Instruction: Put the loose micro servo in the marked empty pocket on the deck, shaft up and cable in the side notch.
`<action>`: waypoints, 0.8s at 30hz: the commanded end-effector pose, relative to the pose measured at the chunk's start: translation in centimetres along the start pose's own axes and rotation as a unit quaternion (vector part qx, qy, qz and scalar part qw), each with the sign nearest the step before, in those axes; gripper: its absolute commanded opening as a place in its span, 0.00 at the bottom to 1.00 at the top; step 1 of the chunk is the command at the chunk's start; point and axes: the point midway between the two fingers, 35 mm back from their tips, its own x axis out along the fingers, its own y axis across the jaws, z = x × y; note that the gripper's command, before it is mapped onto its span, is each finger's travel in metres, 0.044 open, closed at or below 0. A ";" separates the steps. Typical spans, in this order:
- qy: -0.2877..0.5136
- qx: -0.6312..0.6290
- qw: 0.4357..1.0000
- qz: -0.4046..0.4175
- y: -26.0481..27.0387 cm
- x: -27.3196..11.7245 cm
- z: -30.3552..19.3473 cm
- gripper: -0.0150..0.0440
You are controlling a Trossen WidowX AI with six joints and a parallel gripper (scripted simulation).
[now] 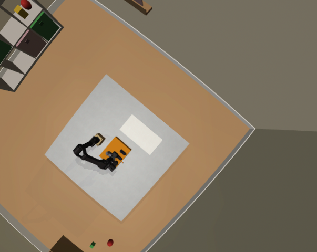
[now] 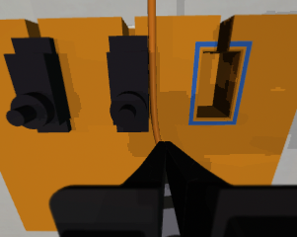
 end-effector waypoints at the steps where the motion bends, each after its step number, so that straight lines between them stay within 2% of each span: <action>1: 0.002 0.003 1.000 0.004 0.1 -1.0 -0.1 0.25; 11: 0.004 0.091 0.996 0.003 -0.5 -5.6 -4.8 0.70; 18: 0.004 0.094 0.996 0.003 -0.5 -5.6 -4.9 1.00; 24: 0.004 0.094 0.996 0.003 -0.4 -3.4 -4.9 1.00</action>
